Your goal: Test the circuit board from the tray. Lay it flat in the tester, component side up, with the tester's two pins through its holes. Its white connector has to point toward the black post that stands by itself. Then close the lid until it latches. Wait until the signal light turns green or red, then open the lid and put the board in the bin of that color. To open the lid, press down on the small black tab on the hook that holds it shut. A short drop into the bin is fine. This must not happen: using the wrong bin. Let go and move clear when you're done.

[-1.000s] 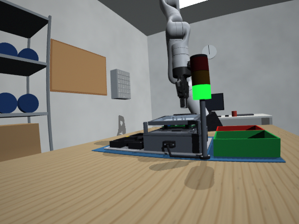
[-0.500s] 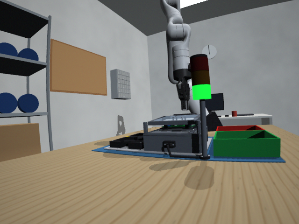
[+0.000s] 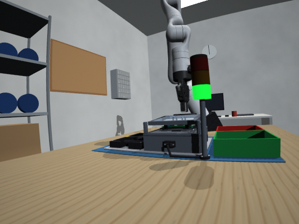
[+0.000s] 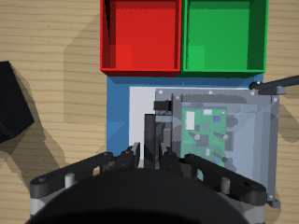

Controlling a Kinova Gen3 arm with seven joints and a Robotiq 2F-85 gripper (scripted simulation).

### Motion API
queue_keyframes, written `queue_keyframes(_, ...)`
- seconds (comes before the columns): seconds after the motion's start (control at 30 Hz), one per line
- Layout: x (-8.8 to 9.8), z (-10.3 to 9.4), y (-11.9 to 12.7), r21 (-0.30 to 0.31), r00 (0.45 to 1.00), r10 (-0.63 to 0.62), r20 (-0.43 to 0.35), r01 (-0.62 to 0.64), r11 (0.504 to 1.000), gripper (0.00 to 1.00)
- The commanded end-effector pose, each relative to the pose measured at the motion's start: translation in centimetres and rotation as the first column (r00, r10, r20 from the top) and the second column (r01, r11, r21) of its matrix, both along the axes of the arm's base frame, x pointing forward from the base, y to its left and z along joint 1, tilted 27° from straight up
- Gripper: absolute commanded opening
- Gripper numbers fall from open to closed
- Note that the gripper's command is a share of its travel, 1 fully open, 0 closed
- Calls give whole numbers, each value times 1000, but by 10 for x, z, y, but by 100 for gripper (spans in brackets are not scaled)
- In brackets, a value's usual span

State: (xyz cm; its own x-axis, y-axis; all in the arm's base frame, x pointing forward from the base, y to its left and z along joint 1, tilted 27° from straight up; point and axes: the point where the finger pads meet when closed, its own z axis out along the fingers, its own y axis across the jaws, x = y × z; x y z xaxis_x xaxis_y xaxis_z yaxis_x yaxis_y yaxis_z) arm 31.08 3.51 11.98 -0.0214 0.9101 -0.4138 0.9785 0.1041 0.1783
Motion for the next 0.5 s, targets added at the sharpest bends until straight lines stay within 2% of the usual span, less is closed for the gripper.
queue_keyframes(0.0,0,0,0,0,1000,0,0,0,1000,26)
queue_keyframes(0.47,0,-1,0,0,1000,0,0,0,1000,26)
